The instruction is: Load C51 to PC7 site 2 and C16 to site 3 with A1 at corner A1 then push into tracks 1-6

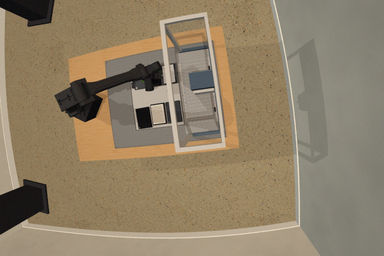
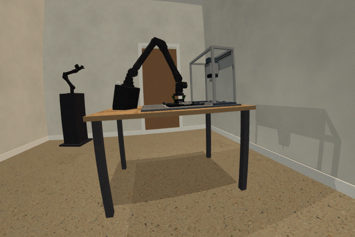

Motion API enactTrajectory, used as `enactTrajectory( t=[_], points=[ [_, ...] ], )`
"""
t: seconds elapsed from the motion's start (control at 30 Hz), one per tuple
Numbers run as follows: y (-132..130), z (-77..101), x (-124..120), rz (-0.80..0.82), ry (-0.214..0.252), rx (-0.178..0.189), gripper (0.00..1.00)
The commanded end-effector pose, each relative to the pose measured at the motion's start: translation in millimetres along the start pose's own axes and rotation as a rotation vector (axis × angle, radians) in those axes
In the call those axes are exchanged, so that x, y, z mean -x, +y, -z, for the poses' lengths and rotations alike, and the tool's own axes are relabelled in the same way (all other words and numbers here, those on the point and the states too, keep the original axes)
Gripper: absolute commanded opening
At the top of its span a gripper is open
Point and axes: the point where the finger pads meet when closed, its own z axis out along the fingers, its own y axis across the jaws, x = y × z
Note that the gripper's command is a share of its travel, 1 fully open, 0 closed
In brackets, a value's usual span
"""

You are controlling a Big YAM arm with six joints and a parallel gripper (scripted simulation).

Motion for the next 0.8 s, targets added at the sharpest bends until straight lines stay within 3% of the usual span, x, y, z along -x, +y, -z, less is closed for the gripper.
enactTrajectory(
  t=[0.0, 0.5, 0.53, 0.77],
  points=[
    [13.5, 8.7, -2.1, -0.002, 0.007, 0.028, 0.96],
    [13.5, 8.7, -2.1, -0.002, 0.007, 0.028, 0.96],
    [12.1, 19.6, 2.1, -0.001, 0.008, 0.028, 0.96],
    [4.5, 42.6, -5.8, 0.001, 0.008, 0.022, 0.96]
  ],
)
